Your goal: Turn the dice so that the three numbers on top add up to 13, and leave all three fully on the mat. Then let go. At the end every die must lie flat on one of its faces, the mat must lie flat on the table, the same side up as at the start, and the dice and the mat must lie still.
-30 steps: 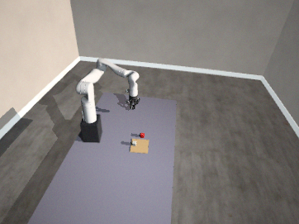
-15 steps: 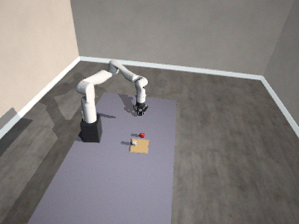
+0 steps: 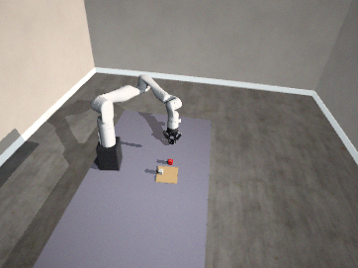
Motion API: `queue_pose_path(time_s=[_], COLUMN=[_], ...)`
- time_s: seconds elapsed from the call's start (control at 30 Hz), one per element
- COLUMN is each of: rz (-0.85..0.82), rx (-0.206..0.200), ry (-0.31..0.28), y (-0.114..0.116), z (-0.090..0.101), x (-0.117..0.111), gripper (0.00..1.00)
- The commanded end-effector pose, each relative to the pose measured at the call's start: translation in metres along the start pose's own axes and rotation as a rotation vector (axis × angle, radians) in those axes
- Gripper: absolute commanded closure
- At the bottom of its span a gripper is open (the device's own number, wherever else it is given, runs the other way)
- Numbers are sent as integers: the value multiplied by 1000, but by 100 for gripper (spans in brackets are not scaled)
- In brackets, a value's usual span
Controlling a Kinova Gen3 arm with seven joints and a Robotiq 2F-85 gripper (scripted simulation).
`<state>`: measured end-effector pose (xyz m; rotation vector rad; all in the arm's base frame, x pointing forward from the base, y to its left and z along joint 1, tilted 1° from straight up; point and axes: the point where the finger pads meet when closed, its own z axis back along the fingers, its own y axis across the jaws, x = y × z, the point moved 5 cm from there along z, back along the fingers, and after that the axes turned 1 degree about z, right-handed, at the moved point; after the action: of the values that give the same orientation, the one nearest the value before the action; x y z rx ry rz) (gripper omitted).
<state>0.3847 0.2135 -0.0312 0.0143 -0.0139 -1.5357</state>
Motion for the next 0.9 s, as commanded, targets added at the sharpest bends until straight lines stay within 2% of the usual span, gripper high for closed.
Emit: queue_pose_path(time_s=[0.0,0.43,0.87], rz=[-47,-129,-150], rx=[1,3,4], ry=[1,1,2], y=[8,18,20], z=[0,0,0], x=[14,34,39], gripper=[74,74,74])
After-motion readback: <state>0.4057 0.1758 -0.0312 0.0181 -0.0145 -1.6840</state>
